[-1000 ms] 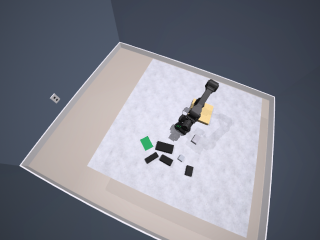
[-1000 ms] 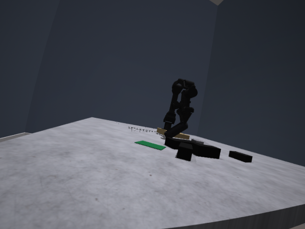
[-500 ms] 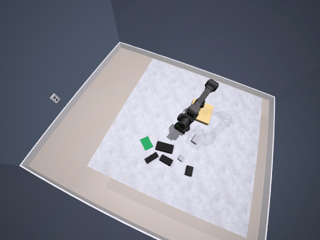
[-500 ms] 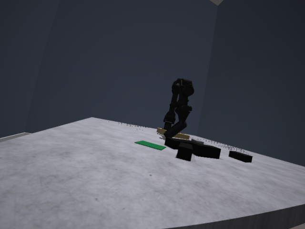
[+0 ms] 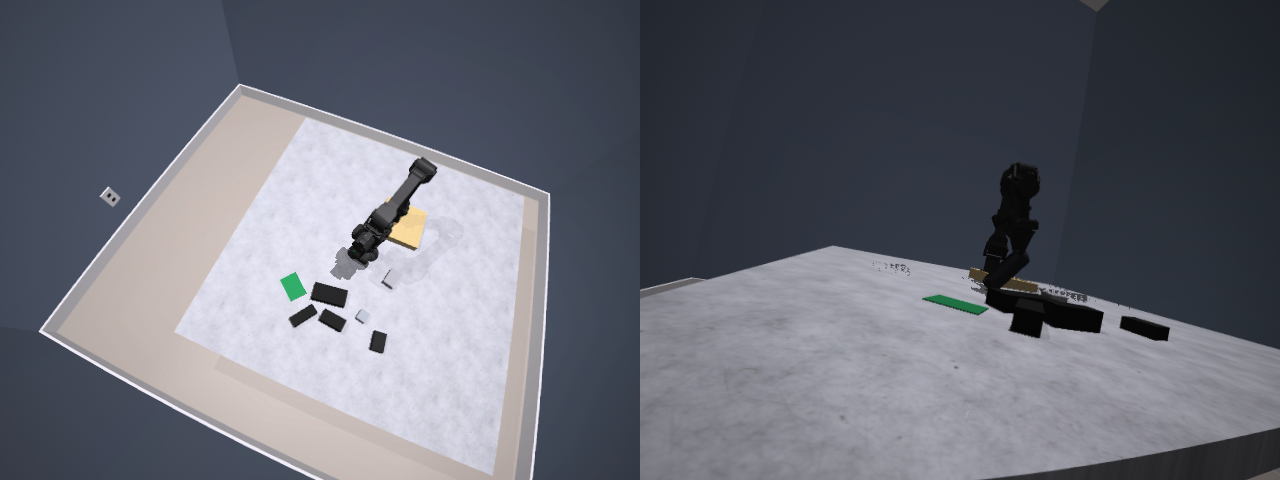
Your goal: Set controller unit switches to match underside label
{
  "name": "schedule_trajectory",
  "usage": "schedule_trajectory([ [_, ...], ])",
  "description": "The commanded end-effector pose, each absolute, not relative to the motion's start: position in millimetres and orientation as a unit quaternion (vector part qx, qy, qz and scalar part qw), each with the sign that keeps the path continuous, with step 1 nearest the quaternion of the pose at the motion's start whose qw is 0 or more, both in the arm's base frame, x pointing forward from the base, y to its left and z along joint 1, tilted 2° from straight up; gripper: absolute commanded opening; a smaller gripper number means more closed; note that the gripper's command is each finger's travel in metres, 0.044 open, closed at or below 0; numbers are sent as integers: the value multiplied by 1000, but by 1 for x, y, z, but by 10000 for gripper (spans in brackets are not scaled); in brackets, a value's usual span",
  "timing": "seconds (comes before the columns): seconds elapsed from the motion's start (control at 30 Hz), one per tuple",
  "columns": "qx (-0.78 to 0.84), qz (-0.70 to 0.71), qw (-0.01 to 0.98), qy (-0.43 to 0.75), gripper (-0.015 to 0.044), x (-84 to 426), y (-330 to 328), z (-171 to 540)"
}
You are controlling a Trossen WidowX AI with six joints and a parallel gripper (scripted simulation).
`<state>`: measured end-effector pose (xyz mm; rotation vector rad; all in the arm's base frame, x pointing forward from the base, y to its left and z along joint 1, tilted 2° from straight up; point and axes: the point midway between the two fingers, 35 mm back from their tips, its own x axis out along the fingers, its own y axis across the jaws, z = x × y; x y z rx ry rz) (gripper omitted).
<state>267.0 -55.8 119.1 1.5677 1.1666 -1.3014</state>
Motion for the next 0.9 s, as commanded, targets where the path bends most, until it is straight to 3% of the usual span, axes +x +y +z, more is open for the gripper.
schedule_trajectory([
  [0.0,616,-511,387,458,336,266,-62,120],
  [0.87,629,-495,375,468,336,260,-83,125],
])
